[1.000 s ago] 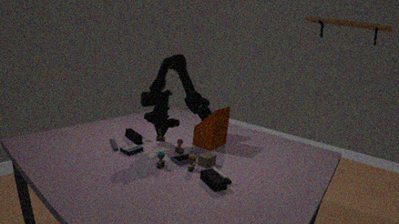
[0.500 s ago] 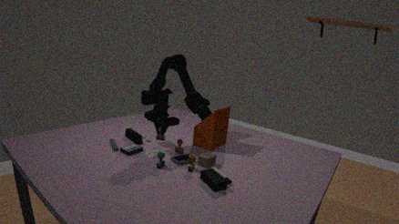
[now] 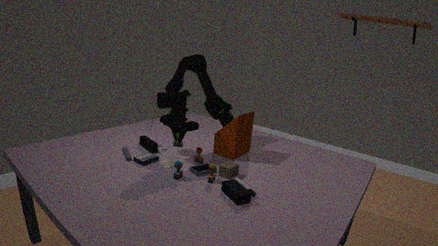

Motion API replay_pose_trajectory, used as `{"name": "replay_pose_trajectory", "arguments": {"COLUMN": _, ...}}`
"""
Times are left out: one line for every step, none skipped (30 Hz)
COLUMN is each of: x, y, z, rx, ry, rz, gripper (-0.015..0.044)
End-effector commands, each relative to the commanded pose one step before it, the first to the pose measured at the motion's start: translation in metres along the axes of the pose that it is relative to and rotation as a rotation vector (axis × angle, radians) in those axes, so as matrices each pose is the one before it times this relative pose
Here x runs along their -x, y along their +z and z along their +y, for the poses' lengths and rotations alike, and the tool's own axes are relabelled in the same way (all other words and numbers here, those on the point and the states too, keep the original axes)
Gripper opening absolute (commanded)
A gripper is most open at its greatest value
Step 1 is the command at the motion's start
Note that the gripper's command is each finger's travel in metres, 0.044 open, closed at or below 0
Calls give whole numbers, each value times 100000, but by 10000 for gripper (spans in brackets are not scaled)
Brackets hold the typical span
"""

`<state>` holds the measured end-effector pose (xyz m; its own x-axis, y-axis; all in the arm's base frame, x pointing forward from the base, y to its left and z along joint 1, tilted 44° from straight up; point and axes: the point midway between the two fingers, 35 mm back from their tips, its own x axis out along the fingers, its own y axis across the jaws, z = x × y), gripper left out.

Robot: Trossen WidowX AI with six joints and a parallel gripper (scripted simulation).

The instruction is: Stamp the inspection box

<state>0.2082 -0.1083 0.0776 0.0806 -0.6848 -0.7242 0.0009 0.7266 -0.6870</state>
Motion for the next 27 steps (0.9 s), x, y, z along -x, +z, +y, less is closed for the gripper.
{"name": "replay_pose_trajectory", "arguments": {"x": 192, "y": 10, "z": -75, "rx": -536, "ry": -413, "rz": -19, "gripper": 0}}
{"name": "replay_pose_trajectory", "arguments": {"x": 48, "y": 0, "z": 0, "rx": 4, "ry": 1, "rz": 1, "gripper": 0}}
{"name": "replay_pose_trajectory", "arguments": {"x": 48, "y": 0, "z": 0, "rx": 4, "ry": 0, "rz": 1, "gripper": 0}}
{"name": "replay_pose_trajectory", "arguments": {"x": 48, "y": -1, "z": 0, "rx": 4, "ry": 0, "rz": 1, "gripper": 0}}
{"name": "replay_pose_trajectory", "arguments": {"x": 48, "y": -1, "z": 0, "rx": 4, "ry": 0, "rz": 1, "gripper": 0}}
{"name": "replay_pose_trajectory", "arguments": {"x": 48, "y": -1, "z": 0, "rx": 4, "ry": -1, "rz": 1, "gripper": 0}}
{"name": "replay_pose_trajectory", "arguments": {"x": 48, "y": -1, "z": 0, "rx": 4, "ry": -1, "rz": 1, "gripper": 0}}
{"name": "replay_pose_trajectory", "arguments": {"x": 48, "y": -1, "z": -1, "rx": 4, "ry": -1, "rz": 0, "gripper": 0}}
{"name": "replay_pose_trajectory", "arguments": {"x": 48, "y": -1, "z": -1, "rx": 4, "ry": -1, "rz": 0, "gripper": 0}}
{"name": "replay_pose_trajectory", "arguments": {"x": 48, "y": -1, "z": -1, "rx": 4, "ry": -2, "rz": 0, "gripper": 0}}
{"name": "replay_pose_trajectory", "arguments": {"x": 48, "y": -1, "z": -1, "rx": 4, "ry": -2, "rz": 0, "gripper": 0}}
{"name": "replay_pose_trajectory", "arguments": {"x": 48, "y": -2, "z": -1, "rx": 4, "ry": -2, "rz": 0, "gripper": 0}}
{"name": "replay_pose_trajectory", "arguments": {"x": 48, "y": -2, "z": -1, "rx": 4, "ry": -2, "rz": 0, "gripper": 0}}
{"name": "replay_pose_trajectory", "arguments": {"x": 48, "y": -2, "z": -1, "rx": 4, "ry": -3, "rz": 0, "gripper": 0}}
{"name": "replay_pose_trajectory", "arguments": {"x": 49, "y": -2, "z": -1, "rx": 4, "ry": -3, "rz": 0, "gripper": 0}}
{"name": "replay_pose_trajectory", "arguments": {"x": 49, "y": -2, "z": -1, "rx": 4, "ry": -3, "rz": 0, "gripper": 0}}
{"name": "replay_pose_trajectory", "arguments": {"x": 49, "y": -2, "z": -1, "rx": 4, "ry": -4, "rz": 0, "gripper": 0}}
{"name": "replay_pose_trajectory", "arguments": {"x": 49, "y": -2, "z": -1, "rx": 4, "ry": -4, "rz": 0, "gripper": 0}}
{"name": "replay_pose_trajectory", "arguments": {"x": 49, "y": -2, "z": -1, "rx": 4, "ry": -4, "rz": 0, "gripper": 0}}
{"name": "replay_pose_trajectory", "arguments": {"x": 49, "y": -2, "z": -2, "rx": 4, "ry": -4, "rz": 0, "gripper": 0}}
{"name": "replay_pose_trajectory", "arguments": {"x": 49, "y": -3, "z": -2, "rx": 4, "ry": -5, "rz": 0, "gripper": 0}}
{"name": "replay_pose_trajectory", "arguments": {"x": 49, "y": -3, "z": -2, "rx": 4, "ry": -5, "rz": 0, "gripper": 0}}
{"name": "replay_pose_trajectory", "arguments": {"x": 49, "y": -3, "z": -2, "rx": 5, "ry": -5, "rz": 0, "gripper": 0}}
{"name": "replay_pose_trajectory", "arguments": {"x": 49, "y": -3, "z": -2, "rx": 5, "ry": -5, "rz": 0, "gripper": 0}}
{"name": "replay_pose_trajectory", "arguments": {"x": 49, "y": -3, "z": -2, "rx": 5, "ry": -6, "rz": 0, "gripper": 0}}
{"name": "replay_pose_trajectory", "arguments": {"x": 49, "y": -3, "z": -2, "rx": 5, "ry": -6, "rz": 0, "gripper": 0}}
{"name": "replay_pose_trajectory", "arguments": {"x": 49, "y": -3, "z": -2, "rx": 5, "ry": -6, "rz": 0, "gripper": 0}}
